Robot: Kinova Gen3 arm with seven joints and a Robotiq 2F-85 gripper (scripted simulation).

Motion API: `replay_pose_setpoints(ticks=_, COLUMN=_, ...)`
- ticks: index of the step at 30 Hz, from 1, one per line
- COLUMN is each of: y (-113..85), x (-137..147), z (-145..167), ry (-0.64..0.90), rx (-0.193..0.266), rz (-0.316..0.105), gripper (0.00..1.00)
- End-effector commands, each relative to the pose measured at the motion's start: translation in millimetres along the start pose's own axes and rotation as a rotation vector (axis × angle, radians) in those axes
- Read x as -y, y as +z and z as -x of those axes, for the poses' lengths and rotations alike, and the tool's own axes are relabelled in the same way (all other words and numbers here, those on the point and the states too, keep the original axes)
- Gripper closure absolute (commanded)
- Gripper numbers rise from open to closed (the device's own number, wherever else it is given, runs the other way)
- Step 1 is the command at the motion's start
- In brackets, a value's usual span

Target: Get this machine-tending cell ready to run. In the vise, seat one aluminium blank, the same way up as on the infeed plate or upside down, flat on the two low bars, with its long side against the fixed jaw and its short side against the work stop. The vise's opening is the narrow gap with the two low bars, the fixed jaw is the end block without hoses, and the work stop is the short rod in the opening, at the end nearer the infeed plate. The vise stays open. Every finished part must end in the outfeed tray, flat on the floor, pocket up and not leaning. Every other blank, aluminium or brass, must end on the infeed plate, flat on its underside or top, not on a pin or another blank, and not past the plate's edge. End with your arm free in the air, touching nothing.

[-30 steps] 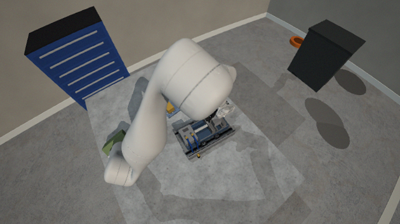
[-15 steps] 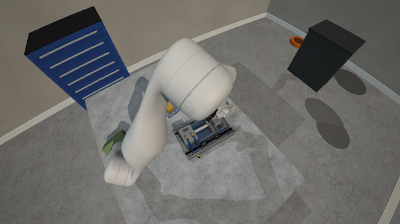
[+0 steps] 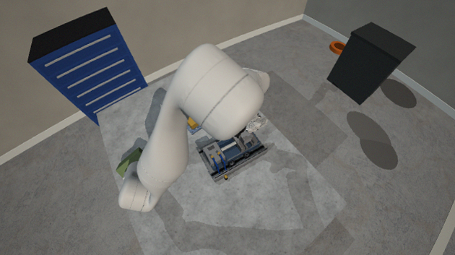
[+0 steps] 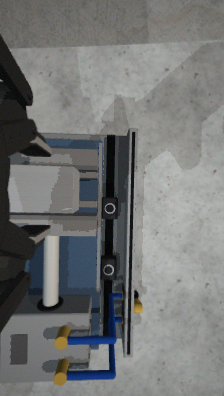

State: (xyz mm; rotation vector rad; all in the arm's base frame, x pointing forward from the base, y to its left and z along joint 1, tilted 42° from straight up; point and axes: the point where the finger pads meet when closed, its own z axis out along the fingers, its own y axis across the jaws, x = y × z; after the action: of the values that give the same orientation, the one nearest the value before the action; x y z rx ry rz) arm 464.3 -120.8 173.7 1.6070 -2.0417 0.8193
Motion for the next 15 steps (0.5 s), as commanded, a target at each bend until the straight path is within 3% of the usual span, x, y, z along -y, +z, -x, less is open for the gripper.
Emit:
replay_pose_setpoints(ticks=1, y=-6.7, x=2, z=1, ry=-0.001, rx=0.005, rz=-0.007, gripper=0.33)
replay_pose_setpoints(ticks=15, y=-50.1, x=1, z=1, ry=-0.001, rx=0.005, rz=-0.007, gripper=0.33)
